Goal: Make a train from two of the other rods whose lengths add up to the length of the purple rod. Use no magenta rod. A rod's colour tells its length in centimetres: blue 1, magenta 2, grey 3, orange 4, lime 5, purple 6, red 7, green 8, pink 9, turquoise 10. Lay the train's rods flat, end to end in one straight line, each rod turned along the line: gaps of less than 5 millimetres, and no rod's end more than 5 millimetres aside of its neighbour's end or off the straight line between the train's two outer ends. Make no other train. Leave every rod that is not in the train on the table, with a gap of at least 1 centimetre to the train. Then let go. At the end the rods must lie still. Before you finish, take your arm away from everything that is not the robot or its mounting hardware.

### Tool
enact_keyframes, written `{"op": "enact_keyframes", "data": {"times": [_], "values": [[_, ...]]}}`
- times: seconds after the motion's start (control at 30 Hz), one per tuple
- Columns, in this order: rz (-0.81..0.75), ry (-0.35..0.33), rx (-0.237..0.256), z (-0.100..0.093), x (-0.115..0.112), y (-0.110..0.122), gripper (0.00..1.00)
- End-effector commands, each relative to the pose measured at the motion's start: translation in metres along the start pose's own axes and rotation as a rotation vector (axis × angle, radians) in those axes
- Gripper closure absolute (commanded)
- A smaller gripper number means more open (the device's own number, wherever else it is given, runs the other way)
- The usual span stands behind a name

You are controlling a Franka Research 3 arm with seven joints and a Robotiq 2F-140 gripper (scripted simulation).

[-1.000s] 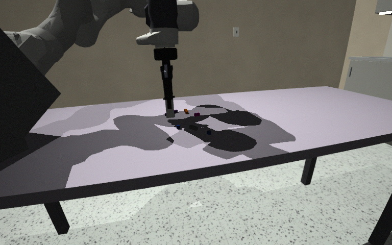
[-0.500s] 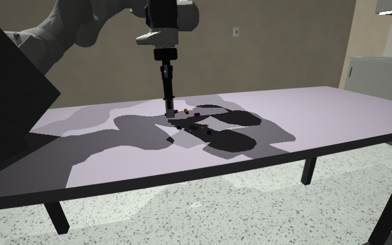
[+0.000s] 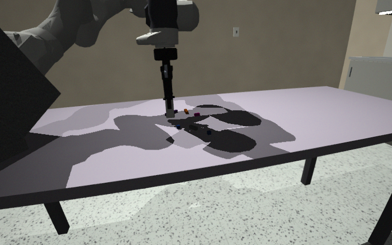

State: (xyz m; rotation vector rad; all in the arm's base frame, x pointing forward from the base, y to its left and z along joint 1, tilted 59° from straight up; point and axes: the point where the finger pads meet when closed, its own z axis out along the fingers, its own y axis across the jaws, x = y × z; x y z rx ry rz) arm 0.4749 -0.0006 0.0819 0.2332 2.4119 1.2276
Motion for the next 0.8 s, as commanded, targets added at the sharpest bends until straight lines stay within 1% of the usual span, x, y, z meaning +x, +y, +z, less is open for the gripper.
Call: {"op": "enact_keyframes", "data": {"times": [0.0, 0.33, 0.77], "values": [[-0.006, -0.002, 0.001, 0.000, -0.001, -0.001, 0.97], [-0.006, -0.002, 0.001, 0.002, -0.001, -0.001, 0.97], [-0.006, -0.002, 0.001, 0.011, -0.001, -0.001, 0.97]]}}
